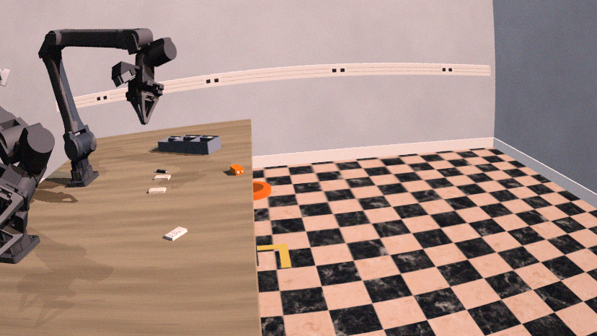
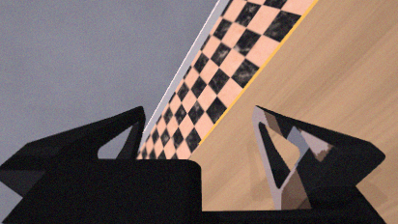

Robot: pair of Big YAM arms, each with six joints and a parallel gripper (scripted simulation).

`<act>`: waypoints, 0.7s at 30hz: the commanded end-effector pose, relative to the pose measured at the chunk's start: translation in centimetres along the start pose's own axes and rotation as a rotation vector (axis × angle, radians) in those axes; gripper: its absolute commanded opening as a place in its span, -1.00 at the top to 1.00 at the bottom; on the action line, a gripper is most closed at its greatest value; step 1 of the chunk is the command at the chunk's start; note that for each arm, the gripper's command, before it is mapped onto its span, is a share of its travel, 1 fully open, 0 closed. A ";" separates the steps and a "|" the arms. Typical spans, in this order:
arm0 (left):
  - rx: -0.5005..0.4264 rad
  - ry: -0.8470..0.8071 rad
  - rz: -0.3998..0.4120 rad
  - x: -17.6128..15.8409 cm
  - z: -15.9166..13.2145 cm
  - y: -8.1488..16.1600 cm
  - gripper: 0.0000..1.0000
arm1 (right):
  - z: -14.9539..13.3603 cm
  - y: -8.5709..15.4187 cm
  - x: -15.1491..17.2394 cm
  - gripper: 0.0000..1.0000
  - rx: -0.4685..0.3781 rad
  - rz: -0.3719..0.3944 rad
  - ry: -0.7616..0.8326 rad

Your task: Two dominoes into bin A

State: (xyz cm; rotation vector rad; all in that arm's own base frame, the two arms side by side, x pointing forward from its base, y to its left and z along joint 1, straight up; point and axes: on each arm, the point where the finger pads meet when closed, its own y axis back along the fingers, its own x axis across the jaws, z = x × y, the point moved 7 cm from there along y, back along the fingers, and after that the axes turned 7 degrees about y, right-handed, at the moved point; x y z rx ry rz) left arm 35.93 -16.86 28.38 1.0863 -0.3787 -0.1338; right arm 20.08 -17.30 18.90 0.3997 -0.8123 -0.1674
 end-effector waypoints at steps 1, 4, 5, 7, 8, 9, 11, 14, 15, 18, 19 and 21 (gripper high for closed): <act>0.016 0.152 0.005 2.1 1.1 1.1 0.83 | 0.2 -0.1 0.3 -1.00 -0.006 -0.001 -0.009; 0.032 0.234 -0.003 2.2 1.3 0.9 0.83 | 0.2 -0.1 0.3 -1.00 -0.006 -0.001 -0.009; 0.035 0.260 -0.004 2.2 1.3 0.9 0.83 | 0.2 -0.1 0.3 -1.00 -0.006 -0.001 -0.009; 0.035 0.260 -0.004 2.2 1.3 0.9 0.83 | 0.2 -0.1 0.3 -1.00 -0.006 -0.001 -0.009; 0.045 0.309 -0.008 2.3 1.5 0.8 0.83 | 0.2 -0.1 0.3 -1.00 -0.006 -0.001 -0.009; 0.051 0.341 -0.010 2.3 1.5 0.8 0.83 | 0.2 -0.1 0.3 -1.00 -0.006 -0.001 -0.009; 0.067 0.407 -0.016 2.4 1.8 0.7 0.83 | 0.2 -0.1 0.3 -1.00 -0.006 -0.001 -0.009; 0.085 0.486 -0.020 2.5 2.0 0.5 0.83 | 0.2 -0.1 0.3 -1.00 -0.006 -0.001 -0.009; 0.087 0.501 -0.020 2.5 2.0 0.5 0.83 | 0.2 -0.1 0.3 -1.00 -0.006 -0.001 -0.009; 0.105 0.580 -0.022 2.6 2.2 0.4 0.83 | 0.2 -0.1 0.3 -1.00 -0.006 -0.001 -0.009; 0.115 0.616 -0.024 2.6 2.4 0.3 0.83 | 0.2 -0.1 0.3 -1.00 -0.006 -0.001 -0.009; 0.124 0.660 -0.023 2.6 2.4 0.3 0.83 | 0.2 -0.1 0.3 -1.00 -0.006 -0.001 -0.009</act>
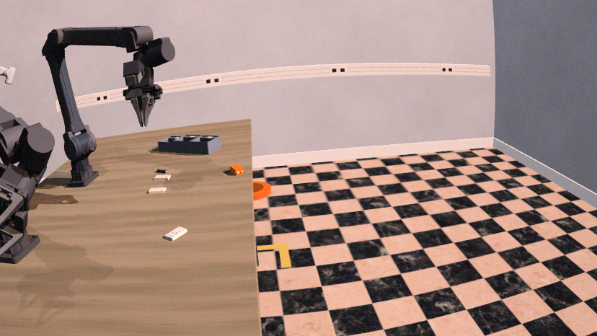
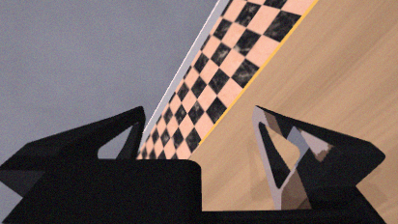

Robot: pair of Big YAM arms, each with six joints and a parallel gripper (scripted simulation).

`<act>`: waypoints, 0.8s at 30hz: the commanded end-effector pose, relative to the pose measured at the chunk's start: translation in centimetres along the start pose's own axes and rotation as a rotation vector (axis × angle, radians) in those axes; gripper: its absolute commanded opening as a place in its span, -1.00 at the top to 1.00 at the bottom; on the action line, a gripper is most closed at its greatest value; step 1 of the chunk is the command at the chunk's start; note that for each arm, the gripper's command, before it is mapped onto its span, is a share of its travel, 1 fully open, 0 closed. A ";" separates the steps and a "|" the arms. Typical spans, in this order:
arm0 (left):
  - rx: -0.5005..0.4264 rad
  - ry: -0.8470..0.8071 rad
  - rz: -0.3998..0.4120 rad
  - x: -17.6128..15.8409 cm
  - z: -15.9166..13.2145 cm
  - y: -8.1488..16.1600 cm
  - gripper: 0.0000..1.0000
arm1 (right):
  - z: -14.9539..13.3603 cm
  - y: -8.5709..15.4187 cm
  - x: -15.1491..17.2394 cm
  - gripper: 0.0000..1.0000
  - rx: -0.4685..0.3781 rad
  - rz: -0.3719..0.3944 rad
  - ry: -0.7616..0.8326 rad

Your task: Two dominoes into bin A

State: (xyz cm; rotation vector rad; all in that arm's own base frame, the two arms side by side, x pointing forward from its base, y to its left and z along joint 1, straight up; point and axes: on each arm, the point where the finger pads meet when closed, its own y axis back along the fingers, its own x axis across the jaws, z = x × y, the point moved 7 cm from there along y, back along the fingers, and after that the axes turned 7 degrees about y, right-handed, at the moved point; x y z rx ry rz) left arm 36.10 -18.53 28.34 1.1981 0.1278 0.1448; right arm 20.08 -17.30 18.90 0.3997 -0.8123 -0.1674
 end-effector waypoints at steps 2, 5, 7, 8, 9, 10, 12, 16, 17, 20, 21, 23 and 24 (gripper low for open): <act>0.009 0.153 0.016 1.1 2.0 1.3 0.83 | 0.2 -0.1 0.3 -1.00 -0.006 -0.001 -0.009; 0.029 0.244 0.019 1.0 2.3 1.2 0.83 | 0.2 -0.1 0.3 -1.00 -0.006 -0.001 -0.009; 0.042 0.299 0.021 1.0 2.5 1.1 0.83 | 0.2 -0.1 0.3 -1.00 -0.006 -0.001 -0.009; 0.049 0.326 0.022 1.0 2.6 1.1 0.83 | 0.2 -0.1 0.3 -1.00 -0.006 -0.001 -0.009; 0.051 0.353 0.025 1.0 2.6 1.1 0.83 | 0.2 -0.1 0.3 -1.00 -0.006 -0.001 -0.009; 0.060 0.379 0.026 0.9 2.8 1.0 0.83 | 0.2 -0.1 0.3 -1.00 -0.006 -0.001 -0.009; 0.069 0.432 0.031 0.9 2.9 1.0 0.83 | 0.2 -0.1 0.3 -1.00 -0.006 -0.001 -0.009; 0.094 0.537 0.042 0.8 3.3 0.8 0.83 | 0.2 -0.1 0.3 -1.00 -0.006 -0.001 -0.009; 0.100 0.564 0.045 0.8 3.3 0.8 0.83 | 0.2 -0.1 0.3 -1.00 -0.006 -0.001 -0.009; 0.102 0.591 0.048 0.8 3.4 0.8 0.83 | 0.2 -0.1 0.3 -1.00 -0.006 -0.001 -0.009; 0.111 0.640 0.055 0.7 3.6 0.7 0.83 | 0.2 -0.1 0.3 -1.00 -0.006 -0.001 -0.009; 0.126 0.704 0.065 0.6 3.8 0.7 0.83 | 0.2 -0.1 0.3 -1.00 -0.006 -0.001 -0.009; 0.131 0.731 0.070 0.6 3.8 0.7 0.83 | 0.2 -0.1 0.3 -1.00 -0.006 -0.001 -0.009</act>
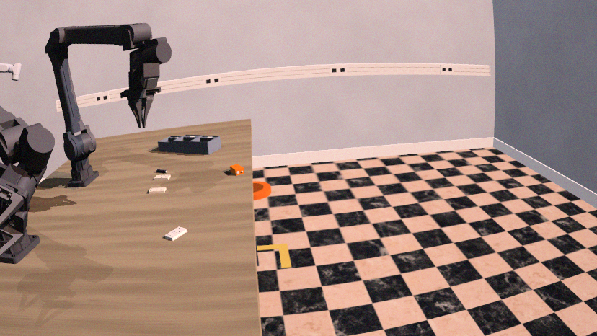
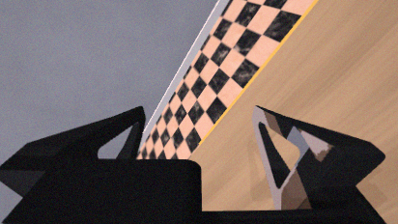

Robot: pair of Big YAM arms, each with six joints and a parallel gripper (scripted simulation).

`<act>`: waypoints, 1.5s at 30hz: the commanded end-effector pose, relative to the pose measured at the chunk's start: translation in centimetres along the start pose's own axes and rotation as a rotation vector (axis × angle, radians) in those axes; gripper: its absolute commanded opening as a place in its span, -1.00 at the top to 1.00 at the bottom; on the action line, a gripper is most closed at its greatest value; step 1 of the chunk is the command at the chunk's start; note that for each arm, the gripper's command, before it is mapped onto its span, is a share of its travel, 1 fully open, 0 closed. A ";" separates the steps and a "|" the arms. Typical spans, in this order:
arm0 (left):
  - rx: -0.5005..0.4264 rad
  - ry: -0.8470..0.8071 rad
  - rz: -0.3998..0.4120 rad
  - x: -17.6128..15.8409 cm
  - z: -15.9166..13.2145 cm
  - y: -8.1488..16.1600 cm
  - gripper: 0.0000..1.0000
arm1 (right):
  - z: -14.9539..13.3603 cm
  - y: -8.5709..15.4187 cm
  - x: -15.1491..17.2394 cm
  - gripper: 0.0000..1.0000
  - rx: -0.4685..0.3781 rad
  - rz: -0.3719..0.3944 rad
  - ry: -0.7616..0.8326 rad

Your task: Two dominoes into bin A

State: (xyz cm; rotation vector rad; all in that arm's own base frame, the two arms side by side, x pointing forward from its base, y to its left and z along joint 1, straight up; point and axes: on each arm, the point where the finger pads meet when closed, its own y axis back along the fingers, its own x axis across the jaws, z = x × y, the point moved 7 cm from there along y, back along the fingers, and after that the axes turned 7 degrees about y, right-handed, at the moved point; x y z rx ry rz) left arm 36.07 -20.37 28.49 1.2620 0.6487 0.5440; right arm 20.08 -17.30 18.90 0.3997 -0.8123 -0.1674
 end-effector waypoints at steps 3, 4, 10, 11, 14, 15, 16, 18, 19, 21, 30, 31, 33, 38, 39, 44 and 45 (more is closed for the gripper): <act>0.005 0.205 0.027 -0.5 2.3 1.4 0.83 | 0.2 -0.1 0.3 -1.00 -0.006 -0.001 -0.009; 0.006 0.221 0.029 -0.5 2.3 1.4 0.83 | 0.2 -0.1 0.3 -1.00 -0.006 -0.001 -0.009; 0.026 0.376 0.058 -0.9 2.7 1.3 0.83 | 0.2 -0.1 0.3 -1.00 -0.006 -0.001 -0.009; 0.032 0.408 0.066 -1.1 2.8 1.3 0.83 | 0.2 -0.1 0.3 -1.00 -0.006 -0.001 -0.009; 0.036 0.473 0.079 -1.3 2.9 1.3 0.83 | 0.2 -0.1 0.3 -1.00 -0.006 -0.001 -0.009; 0.041 0.497 0.085 -1.4 3.0 1.3 0.83 | 0.2 -0.1 0.3 -1.00 -0.006 -0.001 -0.009; 0.042 0.524 0.090 -1.4 3.0 1.3 0.83 | 0.2 -0.1 0.3 -1.00 -0.006 -0.001 -0.009; 0.048 0.577 0.105 -1.6 3.1 1.2 0.83 | 0.2 -0.1 0.3 -1.00 -0.006 -0.001 -0.009; 0.047 0.603 0.109 -1.6 3.2 1.2 0.83 | 0.2 -0.1 0.3 -1.00 -0.006 -0.001 -0.009; 0.052 0.654 0.124 -1.8 3.3 1.2 0.83 | 0.2 -0.1 0.3 -1.00 -0.006 -0.001 -0.009; 0.054 0.832 0.168 -2.3 3.6 1.1 0.83 | 0.2 -0.1 0.3 -1.00 -0.006 -0.001 -0.009; 0.053 0.884 0.182 -2.5 3.8 1.1 0.83 | 0.2 -0.1 0.3 -1.00 -0.006 -0.001 -0.009; 0.052 0.943 0.201 -2.7 3.9 1.1 0.83 | 0.2 -0.1 0.3 -1.00 -0.006 -0.001 -0.009; 0.048 1.004 0.213 -2.0 3.8 1.2 0.83 | 0.2 -0.1 0.3 -1.00 -0.006 -0.001 -0.009; 0.047 1.007 0.213 -1.9 3.8 1.2 0.83 | 0.2 -0.1 0.3 -1.00 -0.006 -0.001 -0.009; 0.049 0.997 0.210 -2.3 3.9 1.2 0.83 | 0.2 -0.1 0.3 -1.00 -0.006 -0.001 -0.009; 0.049 0.997 0.210 -2.3 3.9 1.2 0.83 | 0.2 -0.1 0.3 -1.00 -0.006 -0.001 -0.009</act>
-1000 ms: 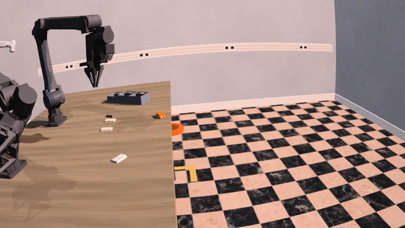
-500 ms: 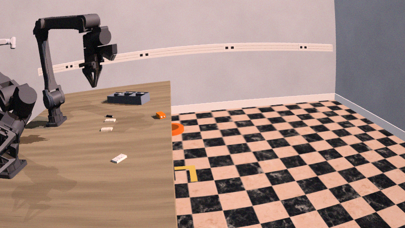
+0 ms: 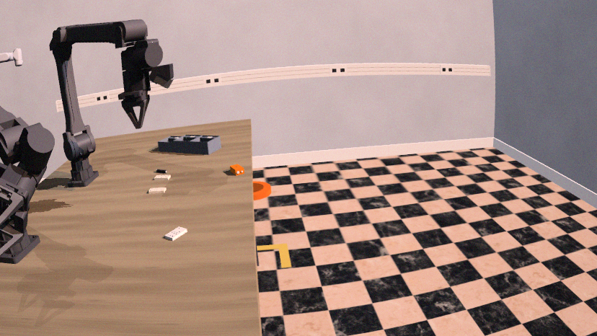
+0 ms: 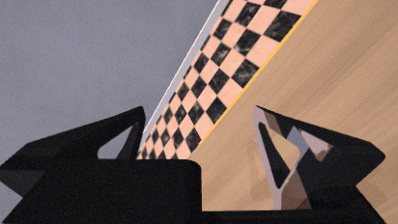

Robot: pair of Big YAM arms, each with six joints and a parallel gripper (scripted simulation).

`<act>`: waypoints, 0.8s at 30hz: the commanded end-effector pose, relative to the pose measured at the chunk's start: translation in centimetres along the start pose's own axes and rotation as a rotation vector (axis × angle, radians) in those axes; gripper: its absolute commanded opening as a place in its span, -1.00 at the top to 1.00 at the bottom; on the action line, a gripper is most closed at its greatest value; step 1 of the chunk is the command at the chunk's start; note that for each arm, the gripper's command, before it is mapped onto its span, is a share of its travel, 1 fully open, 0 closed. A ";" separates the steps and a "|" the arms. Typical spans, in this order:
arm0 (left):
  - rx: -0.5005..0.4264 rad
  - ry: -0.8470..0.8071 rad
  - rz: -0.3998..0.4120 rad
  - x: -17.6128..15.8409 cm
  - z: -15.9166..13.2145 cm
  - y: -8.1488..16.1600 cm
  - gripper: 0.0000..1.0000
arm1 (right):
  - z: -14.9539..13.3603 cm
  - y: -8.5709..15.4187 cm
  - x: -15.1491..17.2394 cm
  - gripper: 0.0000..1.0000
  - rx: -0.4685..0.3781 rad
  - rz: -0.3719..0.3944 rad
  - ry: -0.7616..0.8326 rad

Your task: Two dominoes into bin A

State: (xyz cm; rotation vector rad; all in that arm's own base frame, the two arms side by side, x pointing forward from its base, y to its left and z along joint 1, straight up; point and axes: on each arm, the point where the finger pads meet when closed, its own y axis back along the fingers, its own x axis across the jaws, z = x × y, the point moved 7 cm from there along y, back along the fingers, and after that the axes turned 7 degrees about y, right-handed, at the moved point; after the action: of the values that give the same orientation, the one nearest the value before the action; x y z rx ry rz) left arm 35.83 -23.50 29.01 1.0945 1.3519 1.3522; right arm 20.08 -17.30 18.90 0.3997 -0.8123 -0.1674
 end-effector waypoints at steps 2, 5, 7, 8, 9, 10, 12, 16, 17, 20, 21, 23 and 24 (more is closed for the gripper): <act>-0.019 0.023 -0.015 -1.1 1.1 1.6 0.83 | 0.2 -0.1 0.3 -1.00 -0.006 -0.001 -0.009; -0.019 0.135 -0.015 1.8 0.9 0.3 0.83 | 0.2 -0.1 0.3 -1.00 -0.006 -0.001 -0.009; -0.017 0.208 -0.014 3.3 1.5 -0.1 0.83 | 0.2 -0.1 0.3 -1.00 -0.006 -0.001 -0.009; -0.016 0.235 -0.013 4.1 1.7 -0.4 0.83 | 0.2 -0.1 0.3 -1.00 -0.006 -0.001 -0.009; -0.015 0.264 -0.012 4.8 2.0 -0.6 0.83 | 0.2 -0.1 0.3 -1.00 -0.006 -0.001 -0.009; -0.014 0.297 -0.010 5.6 2.3 -0.8 0.83 | 0.2 -0.1 0.3 -1.00 -0.006 -0.001 -0.009; -0.011 0.367 -0.007 7.1 2.8 -1.3 0.83 | 0.2 -0.1 0.3 -1.00 -0.006 -0.001 -0.009; -0.006 0.518 -0.001 10.1 3.9 -2.1 0.83 | 0.2 -0.1 0.3 -1.00 -0.006 -0.001 -0.009; -0.005 0.555 0.000 10.9 4.1 -2.4 0.83 | 0.2 -0.1 0.3 -1.00 -0.006 -0.001 -0.009; -0.005 0.650 0.000 11.6 4.4 -2.6 0.83 | 0.2 -0.1 0.3 -1.00 -0.006 -0.001 -0.009; -0.004 0.680 0.002 12.4 4.6 -2.8 0.83 | 0.2 -0.1 0.3 -1.00 -0.006 -0.001 -0.009; -0.003 0.740 0.003 13.9 5.2 -3.2 0.83 | 0.2 -0.1 0.3 -1.00 -0.006 -0.001 -0.009; -0.002 0.769 0.003 14.7 5.4 -3.5 0.83 | 0.2 -0.1 0.3 -1.00 -0.006 -0.001 -0.009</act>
State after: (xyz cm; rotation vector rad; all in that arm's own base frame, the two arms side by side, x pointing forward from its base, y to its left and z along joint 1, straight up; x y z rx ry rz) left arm 38.24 -10.07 25.56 0.7034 1.8063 1.7988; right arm 20.08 -17.30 18.90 0.3997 -0.8123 -0.1674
